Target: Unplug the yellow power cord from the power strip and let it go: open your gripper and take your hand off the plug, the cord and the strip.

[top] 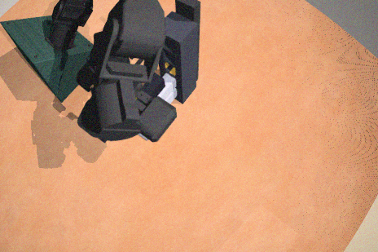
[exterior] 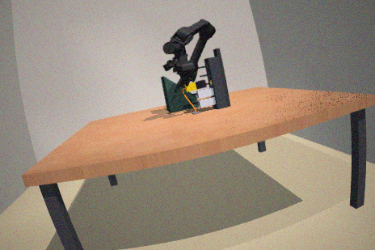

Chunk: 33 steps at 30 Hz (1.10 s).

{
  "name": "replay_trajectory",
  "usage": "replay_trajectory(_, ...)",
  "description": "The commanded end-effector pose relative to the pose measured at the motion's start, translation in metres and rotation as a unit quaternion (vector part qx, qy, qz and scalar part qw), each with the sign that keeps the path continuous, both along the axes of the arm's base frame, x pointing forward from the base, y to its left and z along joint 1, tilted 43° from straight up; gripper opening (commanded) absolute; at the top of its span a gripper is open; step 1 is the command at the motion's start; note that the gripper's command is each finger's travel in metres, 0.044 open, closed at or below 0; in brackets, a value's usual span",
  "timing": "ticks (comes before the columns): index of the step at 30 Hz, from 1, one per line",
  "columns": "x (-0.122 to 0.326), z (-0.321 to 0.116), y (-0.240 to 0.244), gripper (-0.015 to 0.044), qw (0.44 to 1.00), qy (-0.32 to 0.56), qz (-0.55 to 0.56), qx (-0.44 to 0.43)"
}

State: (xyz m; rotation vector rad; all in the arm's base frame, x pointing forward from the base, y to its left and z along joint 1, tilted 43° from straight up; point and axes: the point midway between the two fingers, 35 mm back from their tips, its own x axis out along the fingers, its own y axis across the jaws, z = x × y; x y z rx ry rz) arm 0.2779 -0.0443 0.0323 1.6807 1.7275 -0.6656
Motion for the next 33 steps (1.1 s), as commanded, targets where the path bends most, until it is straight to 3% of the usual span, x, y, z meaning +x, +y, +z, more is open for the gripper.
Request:
replay_trajectory(1,0.002,0.005,0.004,0.0157,1.000,-0.007,-0.001,-0.004)
replay_trajectory(12,0.006,-0.005,-0.016,0.0440,1.000,-0.007,-0.001,-0.005)
replay_trajectory(17,0.008,-0.026,-0.049,0.0440,1.000,-0.008,-0.001,-0.006)
replay_trajectory(33,0.008,-0.026,-0.049,0.0440,1.000,-0.008,-0.001,-0.006)
